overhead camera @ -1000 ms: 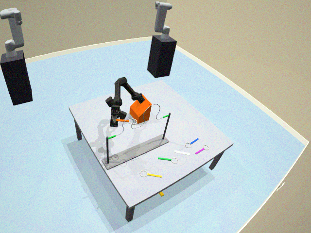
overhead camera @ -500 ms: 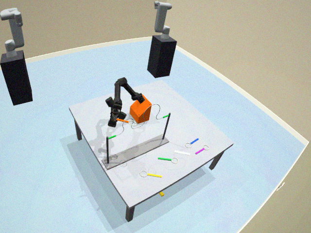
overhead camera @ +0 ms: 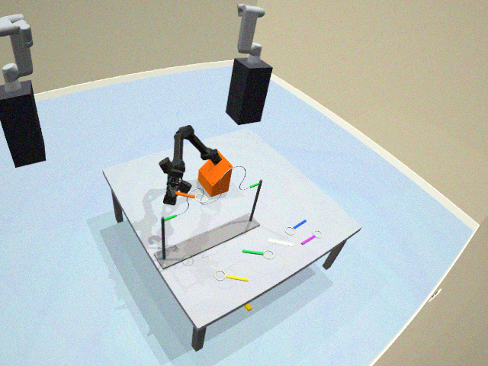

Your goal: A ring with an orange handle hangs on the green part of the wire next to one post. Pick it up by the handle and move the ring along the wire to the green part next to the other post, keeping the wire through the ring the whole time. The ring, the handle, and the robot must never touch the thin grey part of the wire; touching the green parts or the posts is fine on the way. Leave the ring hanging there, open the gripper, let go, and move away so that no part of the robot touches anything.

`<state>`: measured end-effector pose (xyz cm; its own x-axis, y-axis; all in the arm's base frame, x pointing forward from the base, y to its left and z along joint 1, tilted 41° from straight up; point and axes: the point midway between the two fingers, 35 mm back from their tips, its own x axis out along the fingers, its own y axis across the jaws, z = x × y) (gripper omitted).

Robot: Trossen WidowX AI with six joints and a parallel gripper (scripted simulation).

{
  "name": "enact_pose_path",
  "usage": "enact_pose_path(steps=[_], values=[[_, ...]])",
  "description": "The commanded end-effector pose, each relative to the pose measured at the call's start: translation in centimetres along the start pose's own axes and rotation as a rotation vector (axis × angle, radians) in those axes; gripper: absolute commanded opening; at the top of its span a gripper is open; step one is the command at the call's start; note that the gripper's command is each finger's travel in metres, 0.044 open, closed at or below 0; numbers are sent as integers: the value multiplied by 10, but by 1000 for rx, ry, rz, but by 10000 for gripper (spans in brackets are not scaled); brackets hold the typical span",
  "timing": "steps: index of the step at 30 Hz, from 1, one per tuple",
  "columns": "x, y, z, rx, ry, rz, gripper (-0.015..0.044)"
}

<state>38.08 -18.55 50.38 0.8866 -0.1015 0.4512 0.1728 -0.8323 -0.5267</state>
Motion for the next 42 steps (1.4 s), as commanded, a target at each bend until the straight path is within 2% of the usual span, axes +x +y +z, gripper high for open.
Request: enact_pose_path(steps=[1,20,42], values=[[-1,12,2,49,3,29,-150],[-15,77,17,413,36,226,-150],[-49,139,69,890,81,490,-150]])
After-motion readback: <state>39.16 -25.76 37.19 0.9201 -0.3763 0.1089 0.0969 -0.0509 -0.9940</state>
